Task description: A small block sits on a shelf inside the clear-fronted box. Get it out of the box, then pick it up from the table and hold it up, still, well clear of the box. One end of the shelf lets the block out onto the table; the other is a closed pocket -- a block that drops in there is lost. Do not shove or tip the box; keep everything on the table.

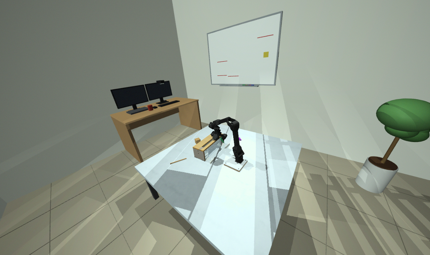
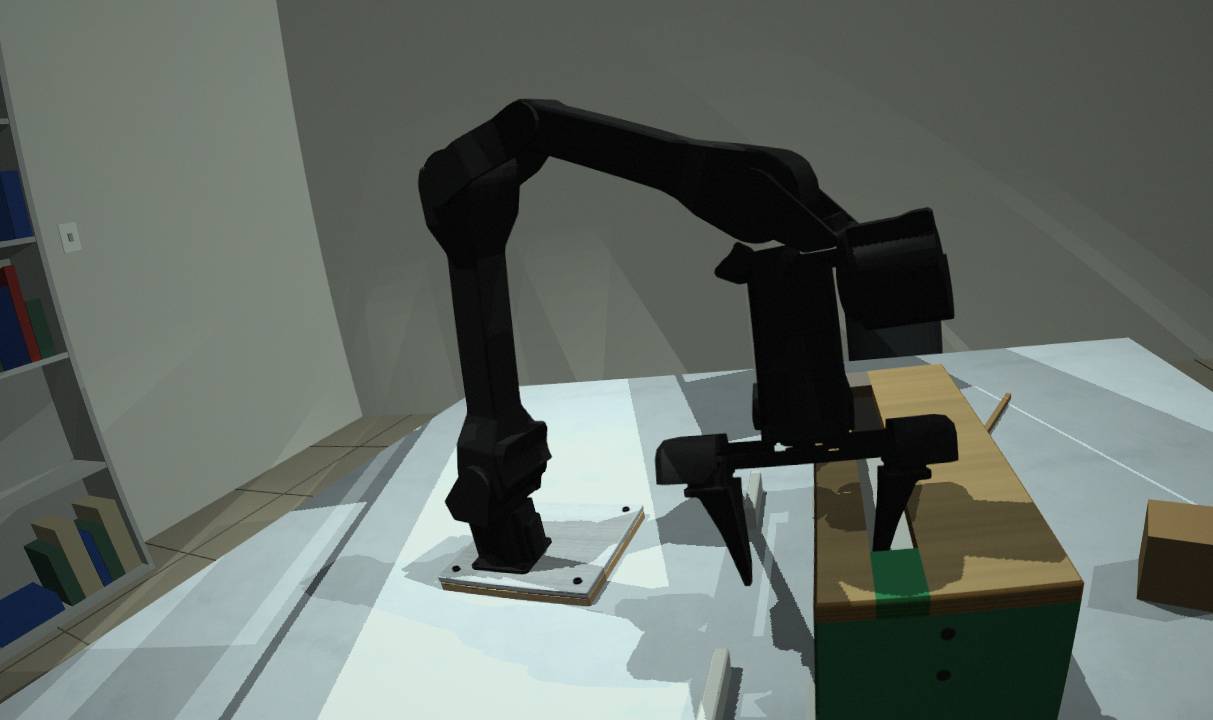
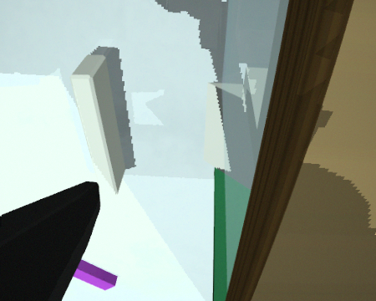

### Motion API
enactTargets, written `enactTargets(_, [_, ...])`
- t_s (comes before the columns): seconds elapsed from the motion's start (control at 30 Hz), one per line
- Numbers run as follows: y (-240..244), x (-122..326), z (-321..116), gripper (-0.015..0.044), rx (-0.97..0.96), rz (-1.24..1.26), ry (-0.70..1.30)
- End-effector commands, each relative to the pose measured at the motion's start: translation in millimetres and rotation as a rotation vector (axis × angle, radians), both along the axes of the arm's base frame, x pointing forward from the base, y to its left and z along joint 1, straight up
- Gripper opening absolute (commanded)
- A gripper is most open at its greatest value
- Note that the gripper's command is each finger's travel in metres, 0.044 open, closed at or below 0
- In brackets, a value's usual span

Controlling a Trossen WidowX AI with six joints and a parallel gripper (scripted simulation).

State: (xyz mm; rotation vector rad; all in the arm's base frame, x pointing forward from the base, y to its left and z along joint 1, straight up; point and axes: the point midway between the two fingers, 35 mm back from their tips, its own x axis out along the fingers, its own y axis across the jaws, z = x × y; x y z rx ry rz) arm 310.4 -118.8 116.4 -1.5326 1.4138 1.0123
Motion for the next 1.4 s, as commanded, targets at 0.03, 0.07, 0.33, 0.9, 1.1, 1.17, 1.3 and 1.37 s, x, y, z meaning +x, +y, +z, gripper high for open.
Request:
enactTargets(0.03, [-12,2,0,0.0400,0.004,0.002,-0.001])
enactTargets(0.07, [-12,2,0,0.0400,0.004,0.002,-0.001])
enactTargets(0.33, [-10,0,46,0.0400,0.000,-0.002,0.001])
enactTargets(0.9, [-36,-6,68,0.0285,0.110,-0.618,-0.303])
enactTargets(1.1, [-42,-11,66,0.0285,0.240,-1.223,-0.495])
enactTargets(1.17, [-44,-13,65,0.0285,0.284,-1.432,-0.549])
enactTargets(1.3, [-48,-17,65,0.0285,0.370,-1.856,-0.641])
enactTargets(1.37, [-49,-19,65,0.0285,0.410,-2.060,-0.674])
